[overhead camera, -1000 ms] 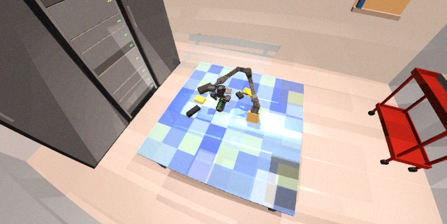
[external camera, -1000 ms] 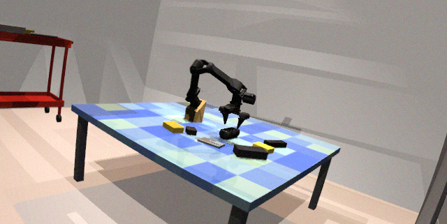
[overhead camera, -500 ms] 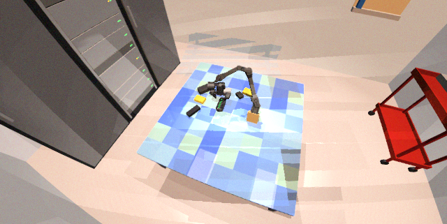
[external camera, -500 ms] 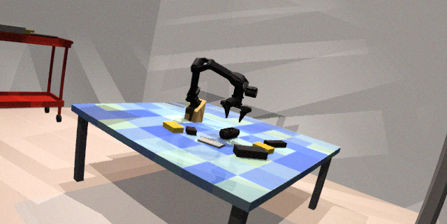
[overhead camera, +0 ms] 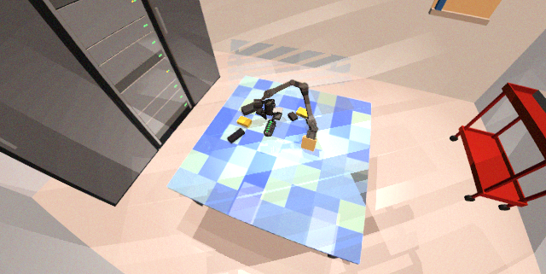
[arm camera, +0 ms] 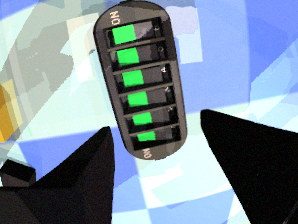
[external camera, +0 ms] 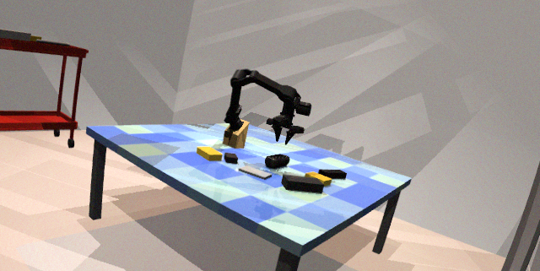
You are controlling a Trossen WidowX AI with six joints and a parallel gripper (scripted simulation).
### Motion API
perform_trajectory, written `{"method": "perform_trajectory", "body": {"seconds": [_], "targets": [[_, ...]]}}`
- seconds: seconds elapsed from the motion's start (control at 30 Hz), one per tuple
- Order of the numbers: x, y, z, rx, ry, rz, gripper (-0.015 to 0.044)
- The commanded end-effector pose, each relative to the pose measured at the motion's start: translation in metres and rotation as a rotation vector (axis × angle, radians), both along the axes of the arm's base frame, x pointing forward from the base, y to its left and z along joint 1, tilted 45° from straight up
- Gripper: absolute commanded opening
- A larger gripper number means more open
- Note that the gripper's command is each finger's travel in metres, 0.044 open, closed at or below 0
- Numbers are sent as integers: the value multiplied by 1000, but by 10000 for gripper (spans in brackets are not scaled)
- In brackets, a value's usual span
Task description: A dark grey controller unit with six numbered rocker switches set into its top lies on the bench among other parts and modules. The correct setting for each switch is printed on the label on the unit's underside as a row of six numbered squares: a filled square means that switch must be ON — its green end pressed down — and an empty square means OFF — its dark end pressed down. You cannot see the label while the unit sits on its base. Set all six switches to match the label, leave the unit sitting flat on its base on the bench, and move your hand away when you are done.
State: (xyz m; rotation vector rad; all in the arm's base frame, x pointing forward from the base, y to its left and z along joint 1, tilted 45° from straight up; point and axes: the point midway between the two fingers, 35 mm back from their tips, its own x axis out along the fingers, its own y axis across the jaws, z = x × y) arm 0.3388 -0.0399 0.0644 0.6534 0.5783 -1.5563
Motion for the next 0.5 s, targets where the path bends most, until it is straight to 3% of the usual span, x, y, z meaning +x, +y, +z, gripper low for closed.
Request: {"method": "perform_trajectory", "body": {"seconds": [0.0,0.17,0.47], "targets": [[1,1,1,3,-5,-4,125],[1,1,1,3,-5,-4,0],[1,1,1,3,-5,-4,0]]}}
